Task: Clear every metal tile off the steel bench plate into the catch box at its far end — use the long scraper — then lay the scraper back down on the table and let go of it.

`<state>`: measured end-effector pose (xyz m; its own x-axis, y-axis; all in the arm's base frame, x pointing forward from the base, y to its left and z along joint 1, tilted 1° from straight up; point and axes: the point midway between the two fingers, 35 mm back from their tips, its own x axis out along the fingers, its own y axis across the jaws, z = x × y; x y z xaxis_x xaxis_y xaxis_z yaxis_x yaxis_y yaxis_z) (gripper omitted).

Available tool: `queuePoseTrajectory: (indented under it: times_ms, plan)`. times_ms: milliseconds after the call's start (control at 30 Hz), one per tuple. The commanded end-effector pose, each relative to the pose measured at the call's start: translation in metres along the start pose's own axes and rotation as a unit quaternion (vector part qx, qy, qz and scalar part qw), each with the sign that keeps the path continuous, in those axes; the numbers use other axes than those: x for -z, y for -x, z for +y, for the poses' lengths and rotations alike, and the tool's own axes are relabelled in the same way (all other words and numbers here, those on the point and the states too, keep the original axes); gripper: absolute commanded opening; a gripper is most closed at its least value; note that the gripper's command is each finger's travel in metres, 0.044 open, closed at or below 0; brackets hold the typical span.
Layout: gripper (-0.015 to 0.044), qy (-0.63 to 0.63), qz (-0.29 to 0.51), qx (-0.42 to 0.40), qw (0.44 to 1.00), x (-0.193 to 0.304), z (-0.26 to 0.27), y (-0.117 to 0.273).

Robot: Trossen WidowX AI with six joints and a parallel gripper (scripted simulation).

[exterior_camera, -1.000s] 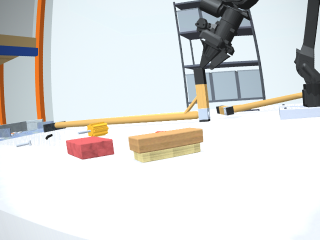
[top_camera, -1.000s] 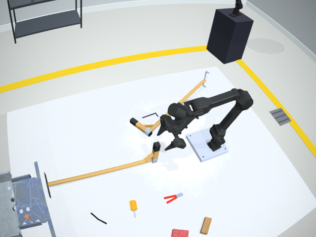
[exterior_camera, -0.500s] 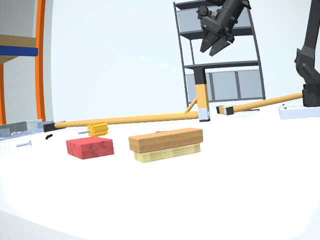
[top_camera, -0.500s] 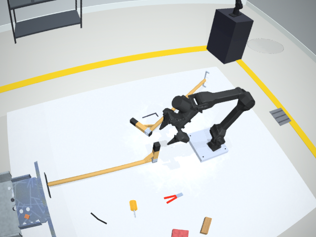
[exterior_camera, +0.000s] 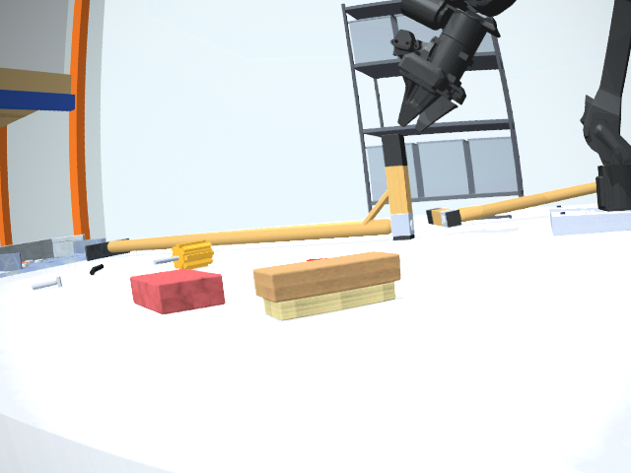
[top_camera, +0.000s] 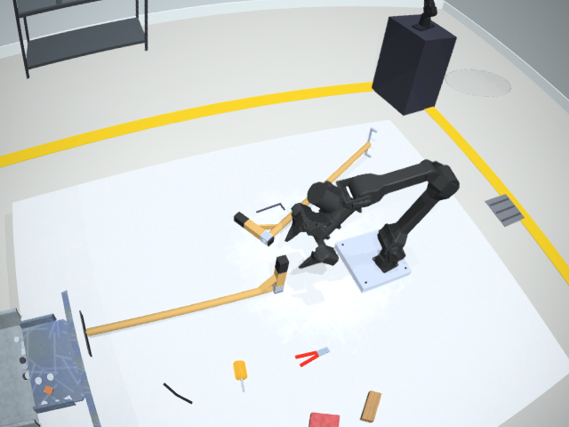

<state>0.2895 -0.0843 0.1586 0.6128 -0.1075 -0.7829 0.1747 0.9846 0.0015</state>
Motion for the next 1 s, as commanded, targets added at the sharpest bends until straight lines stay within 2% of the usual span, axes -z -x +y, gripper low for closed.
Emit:
queuePoseTrajectory:
  times_ms: [0, 967]
  plan:
    - [0.0440, 0.002, 0.002, -0.002, 1.000, 0.003, 0.001, -0.005]
    - [0.0440, 0.002, 0.001, -0.002, 1.000, 0.001, 0.000, -0.053]
